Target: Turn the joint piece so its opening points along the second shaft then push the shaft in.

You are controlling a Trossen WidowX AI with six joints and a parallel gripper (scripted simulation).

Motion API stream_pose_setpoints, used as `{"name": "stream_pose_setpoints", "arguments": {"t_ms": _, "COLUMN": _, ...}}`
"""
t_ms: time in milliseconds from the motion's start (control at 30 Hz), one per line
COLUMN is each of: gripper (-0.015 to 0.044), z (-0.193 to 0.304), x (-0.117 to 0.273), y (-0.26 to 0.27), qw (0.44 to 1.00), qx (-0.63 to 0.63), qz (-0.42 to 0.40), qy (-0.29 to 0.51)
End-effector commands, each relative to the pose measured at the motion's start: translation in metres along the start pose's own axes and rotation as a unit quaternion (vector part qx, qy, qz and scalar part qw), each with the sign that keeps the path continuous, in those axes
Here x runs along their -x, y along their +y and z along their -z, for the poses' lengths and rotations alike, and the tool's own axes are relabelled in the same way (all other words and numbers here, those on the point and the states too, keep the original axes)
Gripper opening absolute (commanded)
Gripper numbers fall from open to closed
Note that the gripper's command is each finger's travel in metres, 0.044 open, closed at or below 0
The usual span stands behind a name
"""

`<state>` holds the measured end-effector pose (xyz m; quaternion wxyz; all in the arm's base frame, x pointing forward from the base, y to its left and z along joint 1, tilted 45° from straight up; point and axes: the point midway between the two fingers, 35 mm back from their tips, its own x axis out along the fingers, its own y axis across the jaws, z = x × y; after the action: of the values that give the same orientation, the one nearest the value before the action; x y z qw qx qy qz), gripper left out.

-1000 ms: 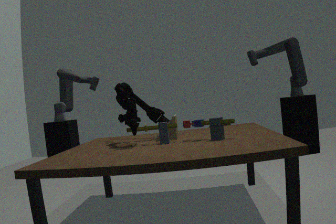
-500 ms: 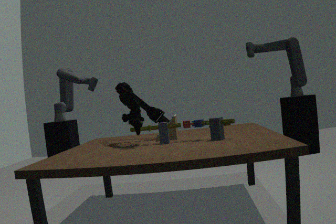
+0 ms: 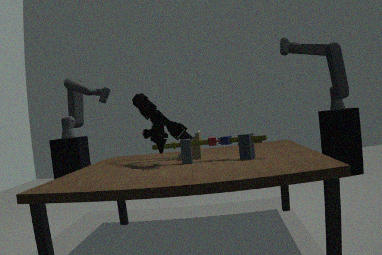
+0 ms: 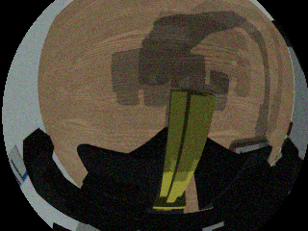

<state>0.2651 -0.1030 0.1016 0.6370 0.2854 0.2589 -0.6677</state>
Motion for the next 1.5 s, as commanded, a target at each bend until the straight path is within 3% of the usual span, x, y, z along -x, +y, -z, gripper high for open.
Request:
{"name": "stream_pose_setpoints", "arguments": {"t_ms": 0, "gripper": 0.0000, "z": 0.008, "x": -0.001, "y": 0.000, "qw": 1.000, "qx": -0.001, "qz": 0.000, "qy": -0.001}}
{"name": "stream_pose_setpoints", "arguments": {"t_ms": 933, "gripper": 0.0000, "z": 0.028, "x": 0.000, "y": 0.000, "qw": 1.000, "qx": 0.001, "qz": 0.000, "qy": 0.001}}
{"name": "stream_pose_setpoints", "arguments": {"t_ms": 1033, "gripper": 0.0067, "z": 0.028, "x": 0.000, "y": 0.000, "qw": 1.000, "qx": 0.001, "qz": 0.000, "qy": 0.001}}
{"name": "stream_pose_setpoints", "arguments": {"t_ms": 1200, "gripper": 0.0067, "z": 0.028, "x": 0.000, "y": 0.000, "qw": 1.000, "qx": 0.001, "qz": 0.000, "qy": 0.001}}
{"name": "stream_pose_setpoints", "arguments": {"t_ms": 1467, "gripper": 0.0277, "z": 0.028, "x": 0.000, "y": 0.000, "qw": 1.000, "qx": 0.001, "qz": 0.000, "qy": 0.001}}
